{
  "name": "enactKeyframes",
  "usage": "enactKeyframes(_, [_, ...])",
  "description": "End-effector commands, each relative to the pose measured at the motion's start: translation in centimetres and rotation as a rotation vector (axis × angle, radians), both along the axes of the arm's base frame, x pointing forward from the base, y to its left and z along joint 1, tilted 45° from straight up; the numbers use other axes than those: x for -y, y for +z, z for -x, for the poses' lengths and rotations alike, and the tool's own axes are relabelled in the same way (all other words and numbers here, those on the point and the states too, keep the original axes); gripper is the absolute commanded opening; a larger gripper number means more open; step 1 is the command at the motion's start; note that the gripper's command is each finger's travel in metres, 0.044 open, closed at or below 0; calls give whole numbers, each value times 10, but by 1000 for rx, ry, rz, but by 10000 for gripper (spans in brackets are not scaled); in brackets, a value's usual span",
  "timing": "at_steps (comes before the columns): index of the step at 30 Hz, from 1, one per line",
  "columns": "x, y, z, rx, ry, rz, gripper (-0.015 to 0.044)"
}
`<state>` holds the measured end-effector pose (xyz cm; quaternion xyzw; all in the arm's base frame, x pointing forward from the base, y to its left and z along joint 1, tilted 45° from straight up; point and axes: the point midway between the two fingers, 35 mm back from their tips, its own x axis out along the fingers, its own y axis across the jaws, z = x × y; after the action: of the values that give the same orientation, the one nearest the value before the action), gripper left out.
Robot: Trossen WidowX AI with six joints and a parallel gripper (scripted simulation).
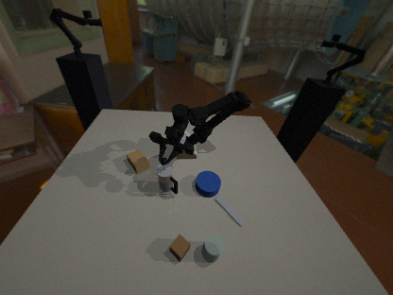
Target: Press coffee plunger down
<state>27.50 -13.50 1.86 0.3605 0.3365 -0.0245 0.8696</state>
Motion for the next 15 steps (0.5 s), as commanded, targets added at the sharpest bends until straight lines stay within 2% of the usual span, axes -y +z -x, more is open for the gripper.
enactKeyframes(1, [-16,-16,6,-41,9,-29,120])
enactKeyframes(15, [-18,-21,-1,-39,9,-30,120])
